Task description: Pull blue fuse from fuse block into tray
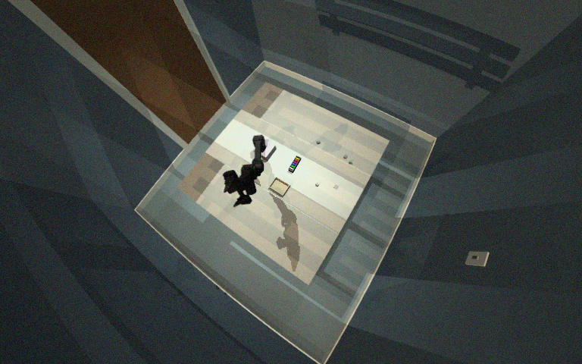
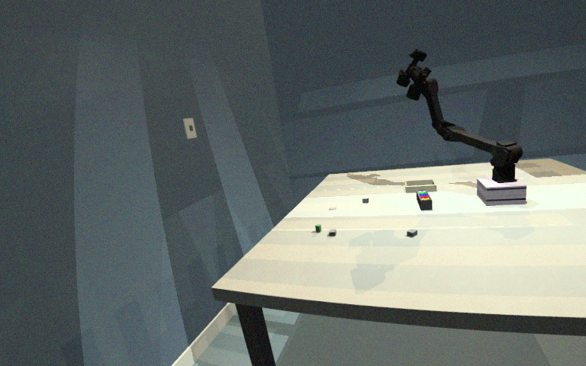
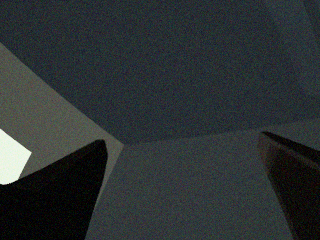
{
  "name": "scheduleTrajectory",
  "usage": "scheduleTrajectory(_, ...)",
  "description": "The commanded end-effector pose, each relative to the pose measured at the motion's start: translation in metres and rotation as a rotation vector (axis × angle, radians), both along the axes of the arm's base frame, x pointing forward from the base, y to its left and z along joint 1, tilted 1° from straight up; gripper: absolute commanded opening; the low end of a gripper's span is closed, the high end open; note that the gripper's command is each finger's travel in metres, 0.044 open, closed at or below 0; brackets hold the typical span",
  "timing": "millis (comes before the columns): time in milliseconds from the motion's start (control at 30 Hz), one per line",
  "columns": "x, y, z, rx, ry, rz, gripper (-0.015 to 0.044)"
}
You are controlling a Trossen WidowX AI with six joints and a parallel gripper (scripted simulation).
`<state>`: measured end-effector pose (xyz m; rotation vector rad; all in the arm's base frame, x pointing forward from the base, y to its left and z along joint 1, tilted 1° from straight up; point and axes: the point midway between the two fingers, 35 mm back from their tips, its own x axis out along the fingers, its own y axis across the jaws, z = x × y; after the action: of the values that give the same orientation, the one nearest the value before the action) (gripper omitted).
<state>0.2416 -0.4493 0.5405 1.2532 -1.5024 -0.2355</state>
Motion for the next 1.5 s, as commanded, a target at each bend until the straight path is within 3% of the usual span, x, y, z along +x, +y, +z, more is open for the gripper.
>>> scheduleTrajectory(0,-0.002,0.001,0.002,-0.005,-0.004,-0.002,0.0374)
scheduleTrajectory(400,-0.124,0.067,0.093,-0.274,-0.215,-0.061,0.0071)
scheduleTrajectory(633,-0.194,0.142,0.142,-0.507,-0.317,-0.097,0.0071)
scheduleTrajectory(1067,-0.265,0.287,0.177,-0.876,-0.376,-0.204,0.0071)
scheduleTrajectory(1467,-0.268,0.453,0.175,-1.311,-0.293,-0.162,0.0071)
